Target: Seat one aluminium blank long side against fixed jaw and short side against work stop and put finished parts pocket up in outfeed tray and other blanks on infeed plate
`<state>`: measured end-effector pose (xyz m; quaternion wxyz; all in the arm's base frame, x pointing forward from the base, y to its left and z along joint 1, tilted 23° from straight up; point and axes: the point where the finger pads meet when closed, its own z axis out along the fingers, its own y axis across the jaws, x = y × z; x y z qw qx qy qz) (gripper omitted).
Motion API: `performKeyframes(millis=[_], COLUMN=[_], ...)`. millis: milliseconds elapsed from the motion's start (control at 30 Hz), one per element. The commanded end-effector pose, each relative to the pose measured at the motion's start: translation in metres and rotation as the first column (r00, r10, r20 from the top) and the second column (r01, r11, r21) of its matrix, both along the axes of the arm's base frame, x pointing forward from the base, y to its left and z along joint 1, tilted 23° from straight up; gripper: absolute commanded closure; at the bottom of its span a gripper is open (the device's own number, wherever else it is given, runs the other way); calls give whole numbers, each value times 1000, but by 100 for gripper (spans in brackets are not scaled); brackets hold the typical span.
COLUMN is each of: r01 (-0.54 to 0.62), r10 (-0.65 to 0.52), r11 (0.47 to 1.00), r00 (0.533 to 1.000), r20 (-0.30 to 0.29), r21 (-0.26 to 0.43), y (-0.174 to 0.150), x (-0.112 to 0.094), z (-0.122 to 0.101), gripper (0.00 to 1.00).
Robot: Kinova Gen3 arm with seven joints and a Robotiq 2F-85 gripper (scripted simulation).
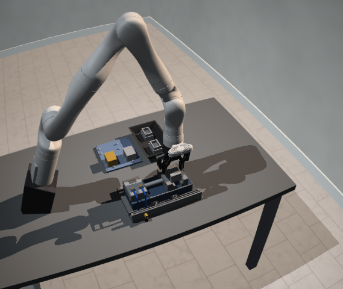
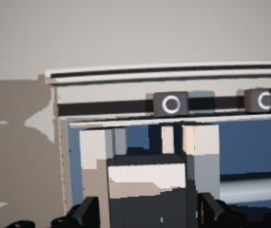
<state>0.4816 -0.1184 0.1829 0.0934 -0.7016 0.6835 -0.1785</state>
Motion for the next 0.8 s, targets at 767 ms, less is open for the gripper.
performKeyframes(millis=[767], r01=[0], r10=[0], r11=[1000], r00=[1000], r20=[2], r21=[0], y=[3], x=[-9], z=[22], gripper=[33])
